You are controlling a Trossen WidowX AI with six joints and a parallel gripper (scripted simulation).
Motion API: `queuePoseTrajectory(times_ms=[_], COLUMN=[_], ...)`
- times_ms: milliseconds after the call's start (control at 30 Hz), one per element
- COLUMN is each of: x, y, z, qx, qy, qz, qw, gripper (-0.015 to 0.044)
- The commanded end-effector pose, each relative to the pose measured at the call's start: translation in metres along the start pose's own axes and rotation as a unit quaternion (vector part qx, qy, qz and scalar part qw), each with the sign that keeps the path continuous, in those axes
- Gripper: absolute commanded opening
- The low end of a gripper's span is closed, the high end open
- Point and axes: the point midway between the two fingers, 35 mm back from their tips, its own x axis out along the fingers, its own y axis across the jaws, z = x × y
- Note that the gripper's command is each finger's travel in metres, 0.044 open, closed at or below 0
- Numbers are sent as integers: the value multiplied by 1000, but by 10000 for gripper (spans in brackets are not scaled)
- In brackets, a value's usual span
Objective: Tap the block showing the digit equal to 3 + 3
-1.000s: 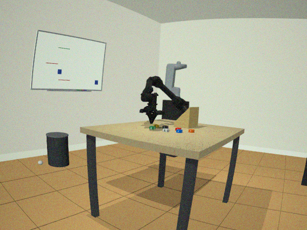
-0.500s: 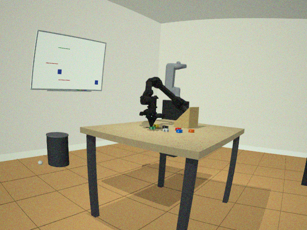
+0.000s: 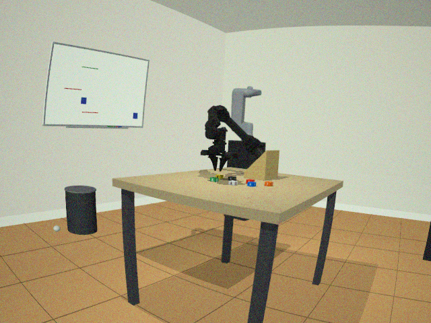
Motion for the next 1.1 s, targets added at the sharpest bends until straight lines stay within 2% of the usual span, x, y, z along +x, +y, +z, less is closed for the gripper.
queuePoseTrajectory(times_ms=[0,233,267,500,767,1067], x=[-13,-37,-40,-60,-75,-77], y=[42,122,134,207,278,289], z=[5,1,-2,-28,-78,-89], qx=[-17,-7,-6,8,30,36], qy=[-8,-7,-6,4,14,15], qz=[14,36,38,40,16,10], qw=[1000,999,999,999,999,999], gripper=[204,387,400,400,400,400])
